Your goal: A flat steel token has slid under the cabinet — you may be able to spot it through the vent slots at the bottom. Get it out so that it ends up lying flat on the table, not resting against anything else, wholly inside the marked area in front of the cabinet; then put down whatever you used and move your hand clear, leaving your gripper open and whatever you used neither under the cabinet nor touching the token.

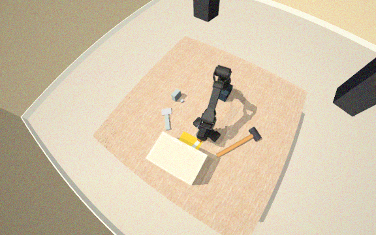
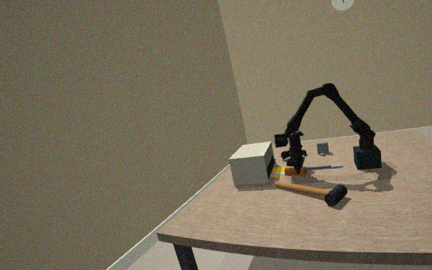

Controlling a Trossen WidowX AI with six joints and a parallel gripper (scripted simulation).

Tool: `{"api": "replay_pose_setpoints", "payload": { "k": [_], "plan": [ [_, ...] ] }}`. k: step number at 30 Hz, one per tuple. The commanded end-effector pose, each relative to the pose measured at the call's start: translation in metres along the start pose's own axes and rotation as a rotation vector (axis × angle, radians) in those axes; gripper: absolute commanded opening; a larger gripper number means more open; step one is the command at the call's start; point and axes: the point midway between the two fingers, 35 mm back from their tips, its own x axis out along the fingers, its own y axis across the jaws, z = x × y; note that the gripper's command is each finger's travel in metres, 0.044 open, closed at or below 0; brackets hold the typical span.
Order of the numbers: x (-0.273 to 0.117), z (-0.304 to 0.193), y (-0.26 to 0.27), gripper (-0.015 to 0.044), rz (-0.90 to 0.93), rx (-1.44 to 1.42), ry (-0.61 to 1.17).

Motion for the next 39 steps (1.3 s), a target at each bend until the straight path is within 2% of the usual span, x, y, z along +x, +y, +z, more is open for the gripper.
{"api": "replay_pose_setpoints", "payload": {
  "k": [1,39],
  "plan": [
    [0.001,-0.007,0.000,0.0000,-0.001,0.002,0.006],
    [0.001,-0.048,0.001,0.0000,-0.001,0.002,0.009]
  ]
}}
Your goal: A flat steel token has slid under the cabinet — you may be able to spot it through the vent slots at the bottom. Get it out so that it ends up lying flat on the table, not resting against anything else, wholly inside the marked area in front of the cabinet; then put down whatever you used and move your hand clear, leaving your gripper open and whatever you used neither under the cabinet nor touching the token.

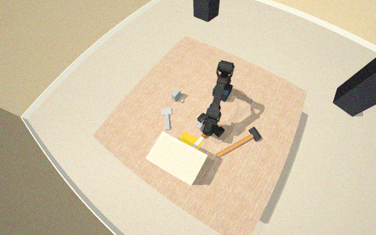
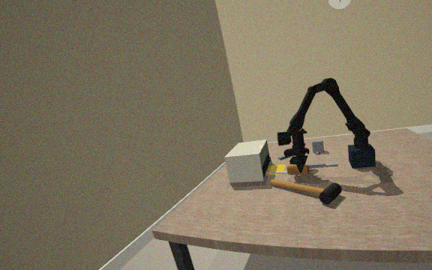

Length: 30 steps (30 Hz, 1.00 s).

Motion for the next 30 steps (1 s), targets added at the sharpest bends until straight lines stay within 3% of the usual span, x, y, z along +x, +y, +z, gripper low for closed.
{"api": "replay_pose_setpoints", "payload": {
  "k": [1,30],
  "plan": [
    [0.001,-0.008,0.000,0.0000,-0.001,0.002,0.007],
    [0.001,-0.043,0.001,0.0000,-0.001,0.002,0.009]
  ]
}}
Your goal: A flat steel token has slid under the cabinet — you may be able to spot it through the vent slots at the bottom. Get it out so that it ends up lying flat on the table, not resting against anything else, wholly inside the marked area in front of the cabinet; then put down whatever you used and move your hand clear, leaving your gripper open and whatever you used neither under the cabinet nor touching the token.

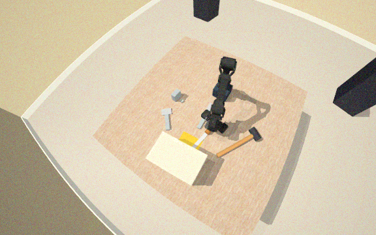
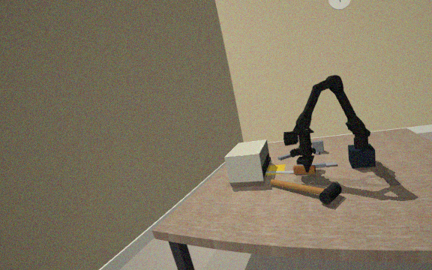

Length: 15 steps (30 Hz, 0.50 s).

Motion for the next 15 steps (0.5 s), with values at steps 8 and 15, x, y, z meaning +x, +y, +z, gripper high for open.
{"api": "replay_pose_setpoints", "payload": {
  "k": [8,15],
  "plan": [
    [0.001,-0.017,0.000,0.0000,-0.002,0.001,0.008],
    [0.001,-0.026,0.001,0.0000,-0.001,0.001,0.008]
  ]
}}
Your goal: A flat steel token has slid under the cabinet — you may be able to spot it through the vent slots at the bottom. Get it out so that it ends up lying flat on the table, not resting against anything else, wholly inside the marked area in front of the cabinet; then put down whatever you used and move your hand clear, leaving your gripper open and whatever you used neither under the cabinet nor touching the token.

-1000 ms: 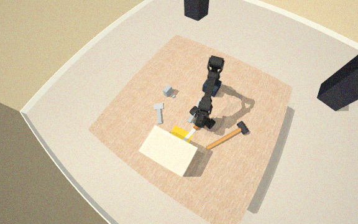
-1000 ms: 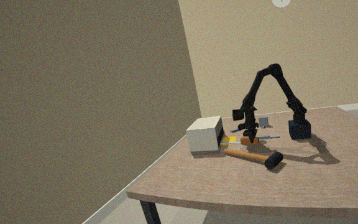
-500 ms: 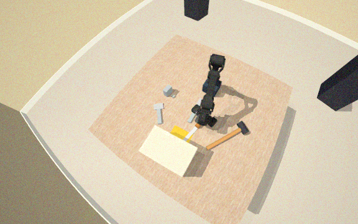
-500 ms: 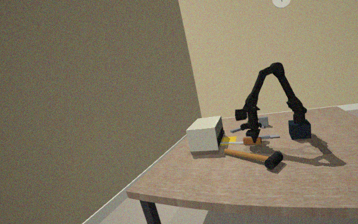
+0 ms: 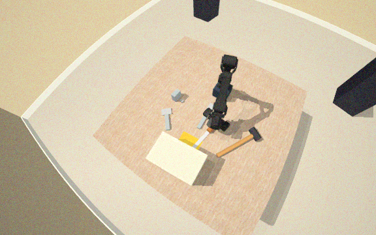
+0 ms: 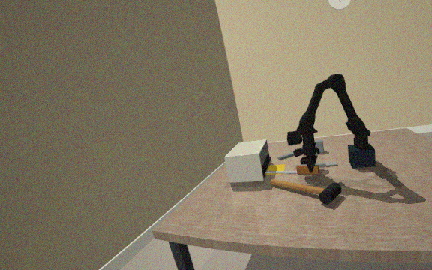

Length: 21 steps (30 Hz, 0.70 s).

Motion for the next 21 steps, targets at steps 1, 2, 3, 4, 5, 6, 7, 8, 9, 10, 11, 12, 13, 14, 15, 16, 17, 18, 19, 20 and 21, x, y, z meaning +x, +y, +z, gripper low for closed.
{"api": "replay_pose_setpoints", "payload": {
  "k": [1,2,3,4,5,6,7,8,9,10,11,12,13,14,15,16,17,18,19,20,21],
  "plan": [
    [0.001,-0.009,0.000,0.0000,-0.002,0.001,0.007],
    [0.001,-0.010,0.000,0.0000,-0.002,0.001,0.007],
    [0.001,-0.011,0.000,0.0000,-0.002,0.001,0.007],
    [0.001,-0.013,0.000,0.0000,-0.002,0.001,0.008],
    [0.001,-0.014,0.000,0.0000,-0.002,0.001,0.008],
    [0.001,-0.015,0.000,0.0000,-0.002,0.001,0.008],
    [0.001,-0.017,0.000,0.0000,-0.002,0.001,0.008],
    [0.001,-0.018,0.000,0.0000,-0.002,0.001,0.008],
    [0.001,-0.020,0.000,0.0000,-0.002,0.001,0.008],
    [0.001,-0.021,0.001,0.0000,-0.002,0.001,0.008],
    [0.001,-0.022,0.001,0.0000,-0.002,0.001,0.008],
    [0.001,-0.024,0.001,0.0000,-0.002,0.001,0.008],
    [0.001,-0.025,0.001,0.0000,-0.002,0.001,0.008],
    [0.001,-0.026,0.001,0.0000,-0.002,0.001,0.008],
    [0.001,-0.028,0.001,0.0000,-0.002,0.001,0.009],
    [0.001,-0.029,0.001,0.0000,-0.002,0.001,0.009],
    [0.001,-0.030,0.001,0.0000,-0.002,0.001,0.009],
    [0.001,-0.032,0.001,0.0000,-0.002,0.001,0.009],
    [0.001,-0.033,0.001,0.0000,-0.002,0.001,0.009],
    [0.001,-0.034,0.002,0.0000,-0.002,0.001,0.009],
    [0.001,-0.036,0.002,0.0000,-0.002,0.001,0.009]
  ]
}}
